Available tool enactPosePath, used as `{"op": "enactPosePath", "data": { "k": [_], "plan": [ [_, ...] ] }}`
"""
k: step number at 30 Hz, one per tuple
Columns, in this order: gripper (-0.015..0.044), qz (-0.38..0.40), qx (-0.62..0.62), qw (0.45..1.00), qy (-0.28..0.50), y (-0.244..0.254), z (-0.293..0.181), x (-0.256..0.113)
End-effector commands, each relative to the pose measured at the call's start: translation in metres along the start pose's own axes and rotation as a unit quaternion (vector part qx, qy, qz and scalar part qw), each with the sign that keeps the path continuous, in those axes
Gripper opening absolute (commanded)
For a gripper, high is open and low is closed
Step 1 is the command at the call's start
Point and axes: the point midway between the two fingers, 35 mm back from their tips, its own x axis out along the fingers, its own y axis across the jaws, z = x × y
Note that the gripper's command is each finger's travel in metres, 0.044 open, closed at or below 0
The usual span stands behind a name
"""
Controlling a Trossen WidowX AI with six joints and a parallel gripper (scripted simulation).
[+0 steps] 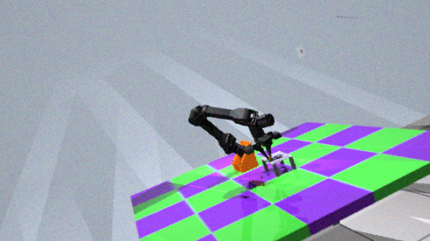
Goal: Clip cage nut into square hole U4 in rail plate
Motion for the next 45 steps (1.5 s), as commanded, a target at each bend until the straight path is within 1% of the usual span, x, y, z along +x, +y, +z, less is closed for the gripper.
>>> {"op": "enactPosePath", "data": {
  "k": [1,45],
  "plan": [
    [0.0037,-0.004,-0.001,1.000,-0.001,0.0009,0.0000,-0.0004],
    [0.0037,-0.054,0.000,0.999,-0.002,0.0053,0.0000,0.0007]
  ]
}}
